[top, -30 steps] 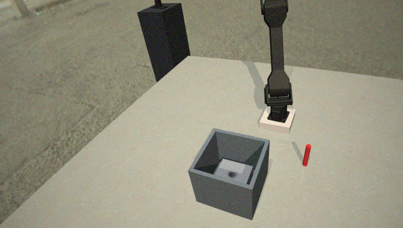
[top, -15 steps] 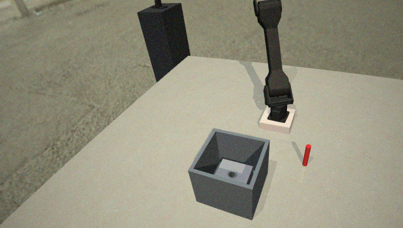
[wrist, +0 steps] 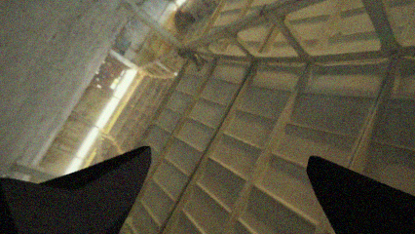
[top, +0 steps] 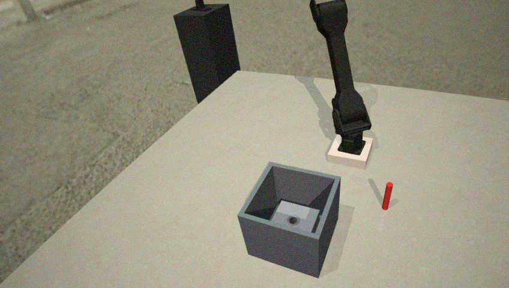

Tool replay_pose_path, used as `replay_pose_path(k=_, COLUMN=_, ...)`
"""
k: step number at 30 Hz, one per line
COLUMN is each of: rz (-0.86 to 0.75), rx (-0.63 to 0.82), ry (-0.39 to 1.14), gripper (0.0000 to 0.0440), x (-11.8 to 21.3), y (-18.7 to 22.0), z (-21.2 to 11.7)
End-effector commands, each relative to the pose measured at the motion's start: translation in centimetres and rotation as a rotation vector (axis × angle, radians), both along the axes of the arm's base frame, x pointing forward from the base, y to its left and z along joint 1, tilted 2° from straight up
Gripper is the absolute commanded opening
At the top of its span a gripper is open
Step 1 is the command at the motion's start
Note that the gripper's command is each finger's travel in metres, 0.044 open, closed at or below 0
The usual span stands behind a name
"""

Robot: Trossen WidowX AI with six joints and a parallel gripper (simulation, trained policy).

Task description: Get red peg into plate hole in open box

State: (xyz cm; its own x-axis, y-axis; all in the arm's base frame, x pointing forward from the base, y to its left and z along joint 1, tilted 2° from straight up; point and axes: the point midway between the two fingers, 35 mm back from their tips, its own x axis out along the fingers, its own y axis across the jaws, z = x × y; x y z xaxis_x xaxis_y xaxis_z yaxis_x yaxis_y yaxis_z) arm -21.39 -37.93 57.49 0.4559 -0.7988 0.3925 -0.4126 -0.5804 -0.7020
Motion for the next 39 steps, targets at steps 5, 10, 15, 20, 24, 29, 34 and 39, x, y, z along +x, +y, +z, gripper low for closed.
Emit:
replay_pose_path(k=5, rz=0.099, rx=0.079, ry=-0.211, gripper=0.044, x=2.1, y=-2.2, z=0.4)
replay_pose_path(k=10, rz=0.172, rx=0.144, ry=-0.356, gripper=0.044, x=3.7, y=-3.7, z=0.5)
replay_pose_path(k=15, rz=0.244, rx=0.214, ry=-0.498, gripper=0.044, x=5.6, y=-5.0, z=0.7)
replay_pose_path(k=20, rz=0.316, rx=0.288, ry=-0.638, gripper=0.044, x=7.7, y=-6.2, z=0.8)
replay_pose_path(k=24, rz=0.373, rx=0.35, ry=-0.748, gripper=0.044, x=9.5, y=-7.0, z=0.9)
replay_pose_path(k=29, rz=0.444, rx=0.433, ry=-0.884, gripper=0.044, x=11.9, y=-7.7, z=1.0)
replay_pose_path(k=34, rz=0.514, rx=0.52, ry=-1.017, gripper=0.044, x=14.5, y=-8.3, z=1.1)
replay_pose_path(k=39, rz=0.583, rx=0.611, ry=-1.147, gripper=0.044, x=17.3, y=-8.5, z=1.2)
